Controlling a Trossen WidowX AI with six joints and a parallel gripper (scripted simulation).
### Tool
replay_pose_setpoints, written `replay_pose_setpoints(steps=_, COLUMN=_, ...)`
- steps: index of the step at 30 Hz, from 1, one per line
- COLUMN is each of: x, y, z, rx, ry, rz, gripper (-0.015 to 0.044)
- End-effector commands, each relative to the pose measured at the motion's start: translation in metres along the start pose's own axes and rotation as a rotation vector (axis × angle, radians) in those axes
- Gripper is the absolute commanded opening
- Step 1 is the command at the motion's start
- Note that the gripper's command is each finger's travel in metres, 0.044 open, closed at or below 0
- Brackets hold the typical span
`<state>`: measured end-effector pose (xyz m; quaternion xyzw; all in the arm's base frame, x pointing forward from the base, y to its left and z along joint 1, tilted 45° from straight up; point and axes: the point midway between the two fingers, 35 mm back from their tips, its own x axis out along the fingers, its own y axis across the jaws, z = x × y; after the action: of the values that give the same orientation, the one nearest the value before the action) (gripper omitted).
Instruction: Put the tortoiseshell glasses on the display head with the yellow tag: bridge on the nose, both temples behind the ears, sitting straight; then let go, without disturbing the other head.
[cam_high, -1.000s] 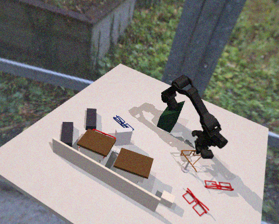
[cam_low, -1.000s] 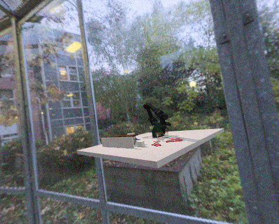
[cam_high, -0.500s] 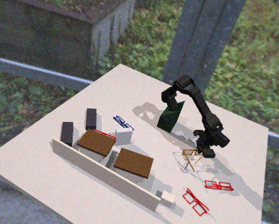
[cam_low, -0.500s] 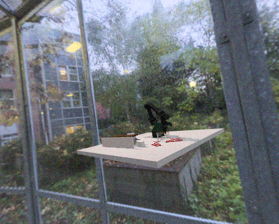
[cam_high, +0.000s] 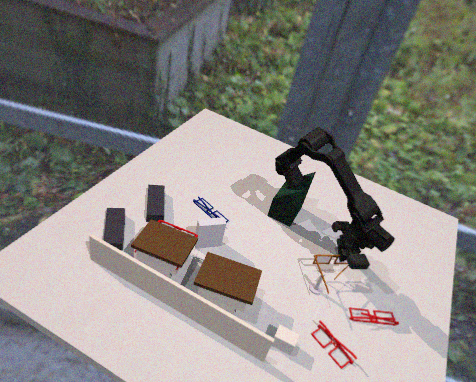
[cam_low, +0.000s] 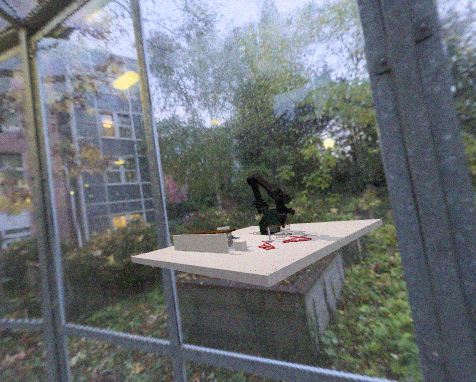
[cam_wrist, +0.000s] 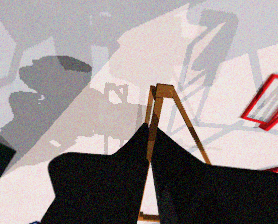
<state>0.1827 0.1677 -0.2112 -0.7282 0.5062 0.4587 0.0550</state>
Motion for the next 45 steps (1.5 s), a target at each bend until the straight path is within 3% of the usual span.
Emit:
replay_pose_setpoints(steps=1, x=0.001, y=0.001, z=0.000, rx=0.003, ry=-0.006, rz=0.006, gripper=0.0000)
replay_pose_setpoints(steps=23, x=0.000, y=0.001, z=-0.009, rx=0.003, ry=-0.005, rz=0.006, gripper=0.0000)
replay_pose_setpoints(steps=31, x=-0.053, y=0.000, z=-0.012, rx=0.002, ry=-0.007, rz=0.006, gripper=0.0000)
replay_pose_setpoints(steps=35, x=-0.060, y=0.000, z=-0.013, rx=0.008, ry=-0.007, rz=0.006, gripper=0.0000)
replay_pose_setpoints(steps=45, x=-0.060, y=-0.032, z=-0.043, rx=0.330, ry=-0.005, rz=0.005, gripper=0.0000)
